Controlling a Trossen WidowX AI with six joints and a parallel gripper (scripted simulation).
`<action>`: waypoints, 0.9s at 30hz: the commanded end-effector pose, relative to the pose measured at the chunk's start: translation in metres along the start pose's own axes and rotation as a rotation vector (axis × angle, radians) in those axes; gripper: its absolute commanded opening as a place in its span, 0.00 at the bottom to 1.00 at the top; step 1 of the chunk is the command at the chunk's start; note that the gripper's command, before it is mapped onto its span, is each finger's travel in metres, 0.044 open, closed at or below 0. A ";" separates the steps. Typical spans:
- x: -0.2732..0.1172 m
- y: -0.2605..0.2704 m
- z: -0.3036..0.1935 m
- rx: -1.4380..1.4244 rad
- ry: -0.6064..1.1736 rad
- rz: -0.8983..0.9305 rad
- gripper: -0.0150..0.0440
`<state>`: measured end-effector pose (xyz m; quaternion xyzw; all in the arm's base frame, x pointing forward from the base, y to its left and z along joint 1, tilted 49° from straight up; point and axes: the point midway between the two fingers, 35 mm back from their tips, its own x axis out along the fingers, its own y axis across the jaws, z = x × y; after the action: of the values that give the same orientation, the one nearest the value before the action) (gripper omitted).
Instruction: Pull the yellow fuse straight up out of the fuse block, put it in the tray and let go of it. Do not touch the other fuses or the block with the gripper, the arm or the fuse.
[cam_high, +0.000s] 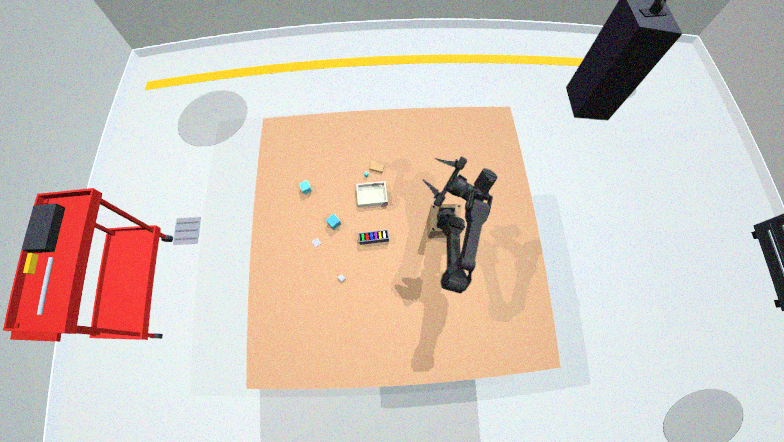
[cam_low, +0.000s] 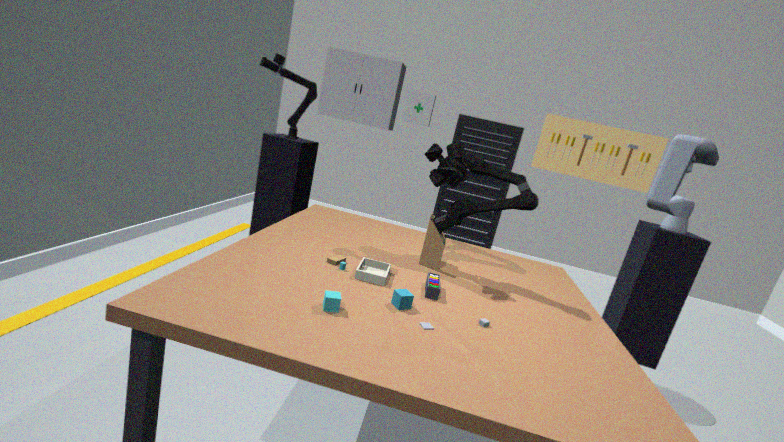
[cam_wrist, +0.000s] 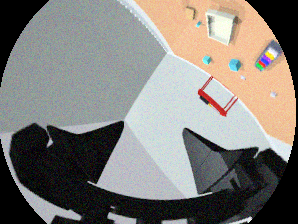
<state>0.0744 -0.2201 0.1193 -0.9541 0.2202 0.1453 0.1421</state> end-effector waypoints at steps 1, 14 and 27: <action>0.001 0.000 0.000 -0.009 -0.005 -0.003 0.89; 0.085 -0.083 0.019 -0.433 -0.226 -0.532 0.37; 0.124 -0.207 0.077 -0.913 -0.328 -1.173 0.37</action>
<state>0.2514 -0.0868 0.0598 -0.8791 -0.3661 0.2661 -0.1498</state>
